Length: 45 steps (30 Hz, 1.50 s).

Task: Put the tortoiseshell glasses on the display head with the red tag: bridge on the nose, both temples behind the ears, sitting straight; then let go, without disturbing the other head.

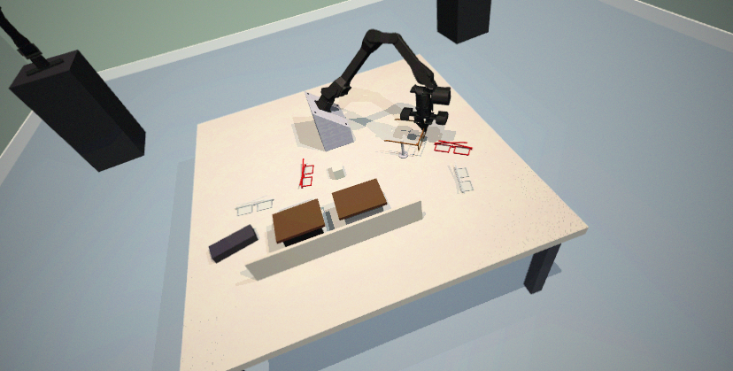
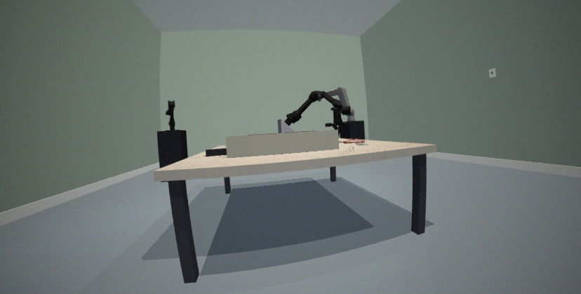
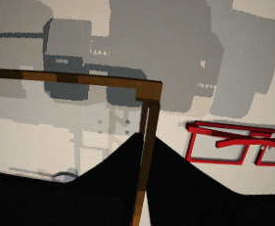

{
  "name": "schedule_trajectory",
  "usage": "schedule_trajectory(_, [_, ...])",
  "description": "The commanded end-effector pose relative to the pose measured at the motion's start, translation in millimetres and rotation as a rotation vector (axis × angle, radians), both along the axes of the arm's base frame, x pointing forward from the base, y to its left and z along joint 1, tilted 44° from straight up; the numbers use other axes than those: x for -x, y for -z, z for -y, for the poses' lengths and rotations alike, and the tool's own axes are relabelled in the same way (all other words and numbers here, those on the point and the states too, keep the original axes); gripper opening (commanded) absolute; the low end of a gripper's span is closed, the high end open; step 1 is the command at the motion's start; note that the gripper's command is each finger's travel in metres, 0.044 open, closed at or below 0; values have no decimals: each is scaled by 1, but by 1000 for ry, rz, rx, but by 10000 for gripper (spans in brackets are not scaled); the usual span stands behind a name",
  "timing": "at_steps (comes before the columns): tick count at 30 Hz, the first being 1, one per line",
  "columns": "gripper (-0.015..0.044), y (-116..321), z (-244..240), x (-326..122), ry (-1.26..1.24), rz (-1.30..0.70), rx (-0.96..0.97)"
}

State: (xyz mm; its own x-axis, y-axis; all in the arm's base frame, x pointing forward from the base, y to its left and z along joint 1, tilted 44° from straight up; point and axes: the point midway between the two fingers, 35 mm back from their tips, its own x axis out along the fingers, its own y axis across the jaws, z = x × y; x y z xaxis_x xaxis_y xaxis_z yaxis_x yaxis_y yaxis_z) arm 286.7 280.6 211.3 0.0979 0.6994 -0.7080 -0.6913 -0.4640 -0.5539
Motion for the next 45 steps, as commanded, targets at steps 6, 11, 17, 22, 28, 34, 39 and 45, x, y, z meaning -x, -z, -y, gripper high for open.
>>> schedule_trajectory(6, [0, -4, -1, 0, 6, 3, -2])
schedule_trajectory(11, [0, -4, -1, 0, 6, 3, -2])
schedule_trajectory(17, [0, -4, -1, -1, 6, 3, -2])
schedule_trajectory(22, [0, -2, 1, -3, 6, 3, -2])
schedule_trajectory(28, [0, -6, 8, -5, 6, 4, 0])
schedule_trajectory(34, [0, -33, 38, -4, 6, 4, 2])
schedule_trajectory(39, [0, -40, 47, -3, 6, 4, 2])
schedule_trajectory(45, [0, -41, 48, 0, 49, -28, 4])
